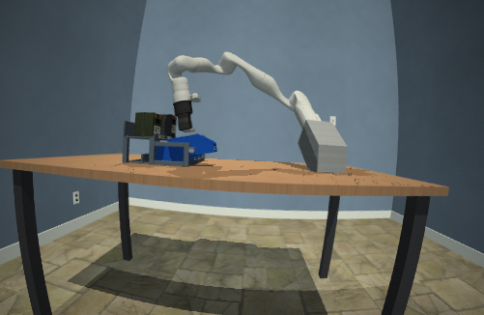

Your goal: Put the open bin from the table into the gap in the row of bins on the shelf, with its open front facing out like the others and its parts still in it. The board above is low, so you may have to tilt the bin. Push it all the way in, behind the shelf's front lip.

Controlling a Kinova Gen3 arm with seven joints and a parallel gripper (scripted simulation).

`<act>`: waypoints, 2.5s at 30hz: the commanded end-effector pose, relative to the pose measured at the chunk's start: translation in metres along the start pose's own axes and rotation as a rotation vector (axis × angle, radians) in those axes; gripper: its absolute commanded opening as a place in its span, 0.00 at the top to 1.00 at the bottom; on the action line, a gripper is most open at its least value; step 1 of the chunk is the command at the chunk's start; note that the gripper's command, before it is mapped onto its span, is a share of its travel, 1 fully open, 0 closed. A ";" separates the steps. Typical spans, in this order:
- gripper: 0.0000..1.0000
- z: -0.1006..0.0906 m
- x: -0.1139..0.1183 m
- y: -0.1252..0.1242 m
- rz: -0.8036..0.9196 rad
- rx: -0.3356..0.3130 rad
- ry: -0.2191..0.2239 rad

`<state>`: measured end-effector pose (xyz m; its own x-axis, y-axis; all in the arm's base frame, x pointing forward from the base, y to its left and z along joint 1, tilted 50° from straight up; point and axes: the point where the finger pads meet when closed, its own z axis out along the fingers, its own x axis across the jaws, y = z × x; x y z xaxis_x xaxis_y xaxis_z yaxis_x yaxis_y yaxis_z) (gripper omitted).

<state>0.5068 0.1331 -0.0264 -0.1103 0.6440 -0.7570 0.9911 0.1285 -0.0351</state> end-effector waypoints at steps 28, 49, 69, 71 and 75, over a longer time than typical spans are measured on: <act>1.00 -0.002 0.001 0.000 0.000 -0.003 0.002; 1.00 -0.001 0.001 0.000 0.000 -0.003 0.002; 1.00 0.003 0.001 0.001 0.000 -0.003 0.002; 1.00 0.004 0.001 0.002 0.000 -0.003 0.002; 1.00 0.005 0.001 0.002 0.000 -0.003 0.002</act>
<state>0.5088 0.1290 -0.0303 -0.1104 0.6444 -0.7567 0.9910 0.1295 -0.0342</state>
